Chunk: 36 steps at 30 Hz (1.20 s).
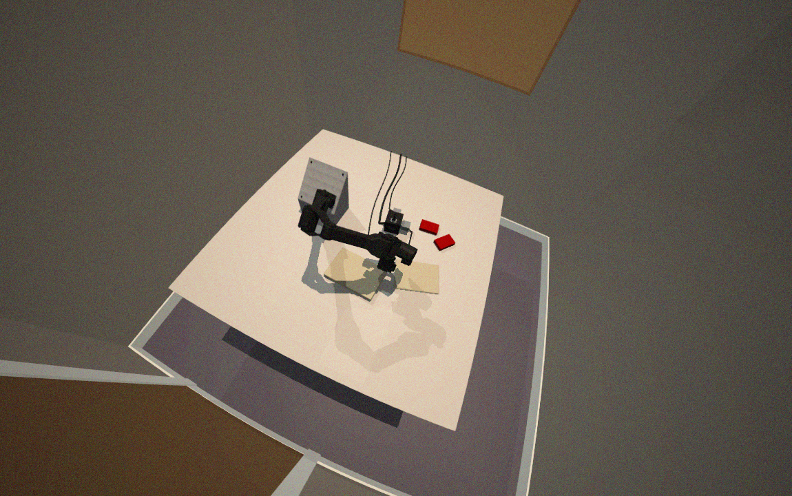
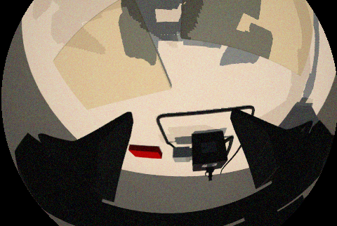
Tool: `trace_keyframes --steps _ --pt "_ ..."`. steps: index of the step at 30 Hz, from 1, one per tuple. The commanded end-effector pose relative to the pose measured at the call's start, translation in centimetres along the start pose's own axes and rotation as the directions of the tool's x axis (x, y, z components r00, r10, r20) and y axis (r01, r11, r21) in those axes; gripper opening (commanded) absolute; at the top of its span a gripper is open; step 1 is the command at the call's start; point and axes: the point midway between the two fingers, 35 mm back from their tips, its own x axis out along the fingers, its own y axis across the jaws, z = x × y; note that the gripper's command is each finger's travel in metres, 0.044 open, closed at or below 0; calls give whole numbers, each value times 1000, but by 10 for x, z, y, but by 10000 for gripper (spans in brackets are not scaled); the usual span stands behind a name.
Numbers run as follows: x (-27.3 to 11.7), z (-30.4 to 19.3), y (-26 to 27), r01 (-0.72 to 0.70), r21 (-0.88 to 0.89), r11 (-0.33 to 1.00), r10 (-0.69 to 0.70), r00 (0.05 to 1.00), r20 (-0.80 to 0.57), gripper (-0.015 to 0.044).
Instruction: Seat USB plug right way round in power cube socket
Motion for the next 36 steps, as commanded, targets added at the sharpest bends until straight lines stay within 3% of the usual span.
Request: trace_keyframes --steps 1,11,36 --pt "5 -67 -12 84 -45 995 -82 995 55 440" --pt "1 -200 -63 126 -130 983 -81 948 307 440" --pt "14 -199 -65 125 -131 983 -79 947 312 440"
